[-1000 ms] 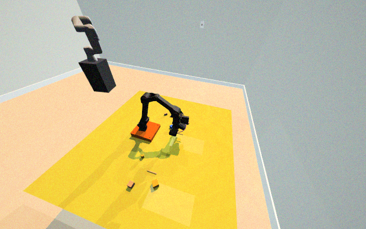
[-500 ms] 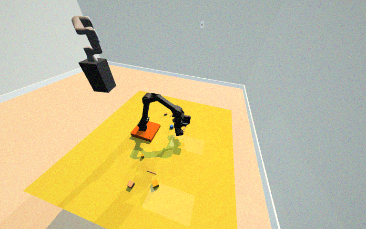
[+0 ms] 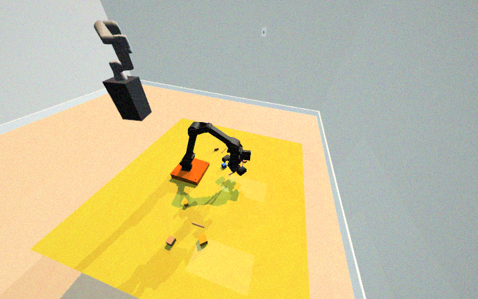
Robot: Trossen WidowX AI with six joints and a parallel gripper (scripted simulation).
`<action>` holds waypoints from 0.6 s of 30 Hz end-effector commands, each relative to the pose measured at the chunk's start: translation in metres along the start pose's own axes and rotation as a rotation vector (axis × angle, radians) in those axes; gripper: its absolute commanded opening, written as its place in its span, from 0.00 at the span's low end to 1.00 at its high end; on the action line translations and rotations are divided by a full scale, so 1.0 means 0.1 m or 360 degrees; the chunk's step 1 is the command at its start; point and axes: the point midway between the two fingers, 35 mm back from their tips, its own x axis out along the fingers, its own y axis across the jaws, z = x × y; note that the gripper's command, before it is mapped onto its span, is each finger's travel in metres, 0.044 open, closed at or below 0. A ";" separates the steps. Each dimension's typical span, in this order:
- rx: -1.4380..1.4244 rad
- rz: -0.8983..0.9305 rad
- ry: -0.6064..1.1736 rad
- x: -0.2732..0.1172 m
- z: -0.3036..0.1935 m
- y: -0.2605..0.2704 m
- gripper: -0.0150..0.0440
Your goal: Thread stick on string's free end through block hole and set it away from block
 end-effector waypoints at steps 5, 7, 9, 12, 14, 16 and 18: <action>-0.0493 -0.0007 0.0002 0.00 0.09 -0.05 0.25; -0.0609 -0.0007 0.0002 0.00 0.11 -0.06 0.25; -0.0725 -0.0008 0.0002 0.00 0.12 -0.06 0.25; -0.0899 -0.0008 0.0001 0.01 0.15 -0.07 0.25; -0.1015 -0.0009 0.0001 0.01 0.17 -0.08 0.25; -0.1131 -0.0009 0.0001 0.01 0.19 -0.08 0.25; -0.1247 -0.0009 0.0001 0.01 0.21 -0.09 0.25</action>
